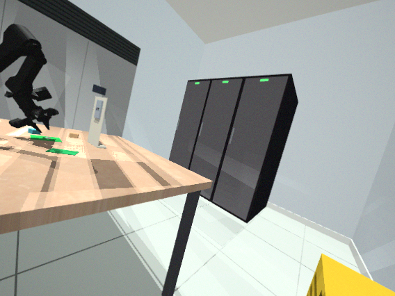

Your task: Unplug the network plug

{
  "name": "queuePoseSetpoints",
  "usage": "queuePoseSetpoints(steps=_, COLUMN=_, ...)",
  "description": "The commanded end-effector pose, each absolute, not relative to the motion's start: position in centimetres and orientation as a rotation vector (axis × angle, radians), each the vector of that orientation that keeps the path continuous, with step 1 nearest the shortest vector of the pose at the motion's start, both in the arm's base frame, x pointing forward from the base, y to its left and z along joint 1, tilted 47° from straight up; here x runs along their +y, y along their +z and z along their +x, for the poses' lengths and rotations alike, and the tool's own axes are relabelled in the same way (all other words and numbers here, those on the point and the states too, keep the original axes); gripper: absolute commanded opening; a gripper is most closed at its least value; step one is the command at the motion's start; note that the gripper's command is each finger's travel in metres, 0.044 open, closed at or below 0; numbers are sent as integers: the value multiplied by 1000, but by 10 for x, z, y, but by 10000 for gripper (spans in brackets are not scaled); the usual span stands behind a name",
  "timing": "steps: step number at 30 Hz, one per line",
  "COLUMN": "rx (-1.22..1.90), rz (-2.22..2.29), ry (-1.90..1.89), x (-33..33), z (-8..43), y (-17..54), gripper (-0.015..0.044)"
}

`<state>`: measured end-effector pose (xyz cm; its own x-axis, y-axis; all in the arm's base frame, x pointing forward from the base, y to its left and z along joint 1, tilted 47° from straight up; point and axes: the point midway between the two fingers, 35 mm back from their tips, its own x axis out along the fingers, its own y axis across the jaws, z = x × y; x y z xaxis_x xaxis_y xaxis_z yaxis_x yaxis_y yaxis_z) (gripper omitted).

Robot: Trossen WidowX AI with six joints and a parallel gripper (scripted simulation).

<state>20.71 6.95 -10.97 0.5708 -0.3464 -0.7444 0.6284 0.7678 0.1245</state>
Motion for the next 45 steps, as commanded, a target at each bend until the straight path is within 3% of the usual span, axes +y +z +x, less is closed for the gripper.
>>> queuePoseSetpoints(steps=1, rx=765, rz=409, ry=-585, x=75, z=208, y=-106, gripper=156)
queuePoseSetpoints(steps=45, rx=771, rz=411, ry=-585, x=113, z=202, y=-75, gripper=156)
